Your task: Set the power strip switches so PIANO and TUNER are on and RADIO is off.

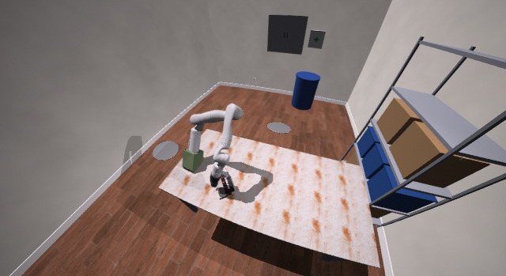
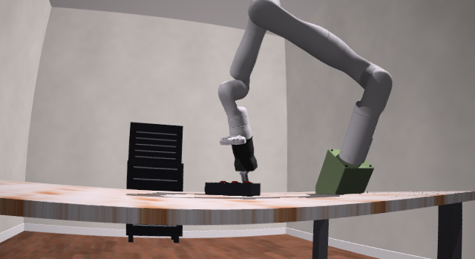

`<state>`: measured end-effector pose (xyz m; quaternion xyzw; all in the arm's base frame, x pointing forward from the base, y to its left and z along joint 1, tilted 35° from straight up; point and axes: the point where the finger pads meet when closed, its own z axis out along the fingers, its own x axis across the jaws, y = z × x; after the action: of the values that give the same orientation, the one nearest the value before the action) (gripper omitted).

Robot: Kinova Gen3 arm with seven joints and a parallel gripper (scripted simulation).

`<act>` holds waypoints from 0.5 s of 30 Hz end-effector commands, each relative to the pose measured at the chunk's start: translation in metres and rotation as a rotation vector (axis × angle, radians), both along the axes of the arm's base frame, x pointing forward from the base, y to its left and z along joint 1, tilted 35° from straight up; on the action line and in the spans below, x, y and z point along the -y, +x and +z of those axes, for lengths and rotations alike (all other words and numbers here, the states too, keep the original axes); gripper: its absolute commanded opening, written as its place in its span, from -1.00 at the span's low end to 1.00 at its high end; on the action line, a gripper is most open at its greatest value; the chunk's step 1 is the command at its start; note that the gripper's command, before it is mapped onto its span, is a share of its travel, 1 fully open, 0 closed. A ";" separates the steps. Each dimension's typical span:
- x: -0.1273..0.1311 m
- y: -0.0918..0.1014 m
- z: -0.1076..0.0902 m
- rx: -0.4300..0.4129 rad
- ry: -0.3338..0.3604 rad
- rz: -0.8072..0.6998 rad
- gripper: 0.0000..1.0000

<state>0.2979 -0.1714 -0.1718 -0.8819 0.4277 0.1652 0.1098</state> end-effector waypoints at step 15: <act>0.047 -0.011 0.068 0.002 -0.001 0.000 -1.00</act>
<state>0.2774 -0.1929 -0.1324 -0.8816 0.4192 0.1859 0.1121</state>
